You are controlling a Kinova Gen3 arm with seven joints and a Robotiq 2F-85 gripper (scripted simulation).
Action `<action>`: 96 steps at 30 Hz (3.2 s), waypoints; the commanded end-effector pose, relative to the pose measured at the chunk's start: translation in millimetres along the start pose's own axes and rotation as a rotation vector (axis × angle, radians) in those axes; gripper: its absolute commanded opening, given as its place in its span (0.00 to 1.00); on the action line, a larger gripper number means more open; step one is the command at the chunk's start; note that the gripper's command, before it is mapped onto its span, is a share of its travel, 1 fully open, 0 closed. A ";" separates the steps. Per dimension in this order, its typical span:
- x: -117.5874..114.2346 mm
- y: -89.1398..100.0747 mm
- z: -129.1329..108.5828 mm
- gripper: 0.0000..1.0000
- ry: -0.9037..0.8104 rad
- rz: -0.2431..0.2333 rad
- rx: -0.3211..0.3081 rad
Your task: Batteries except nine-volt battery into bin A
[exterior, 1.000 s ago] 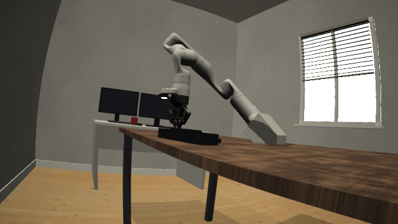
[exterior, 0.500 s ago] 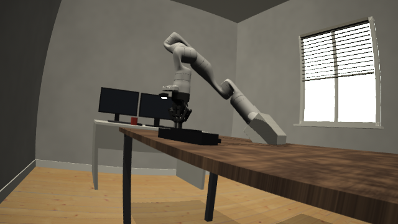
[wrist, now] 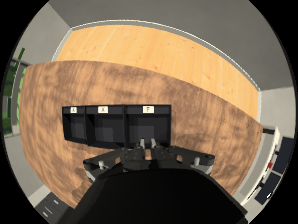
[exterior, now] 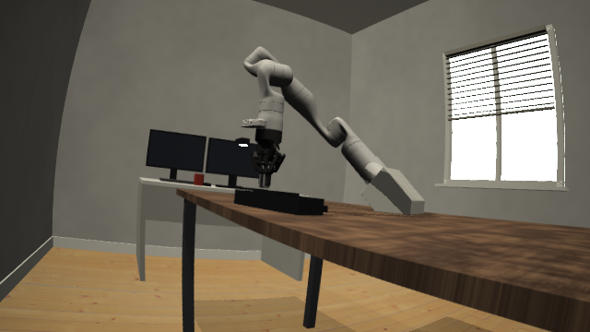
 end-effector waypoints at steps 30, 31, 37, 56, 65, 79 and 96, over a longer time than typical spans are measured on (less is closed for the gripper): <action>-78.7 26.9 -23.2 0.09 -0.005 0.002 0.008; -82.1 26.9 -24.4 0.09 -0.005 0.002 0.009; -80.8 26.2 -25.0 0.09 -0.006 0.005 0.010; -79.0 -20.3 -25.5 0.09 -0.003 0.003 0.013; -79.0 -37.0 -25.6 0.09 -0.003 0.003 0.013; -80.1 -35.4 -25.0 0.09 -0.005 0.000 0.010; -80.1 -35.4 -25.0 0.09 -0.005 0.000 0.010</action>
Point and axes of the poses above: the point where the finger pads meet when closed, its own y axis back along the fingers, its own x axis across the jaws, z = x × y, the point moved 4 cm from there along y, back along the fingers, and after that the axes turned 14 degrees about y, right-handed, at the moved point
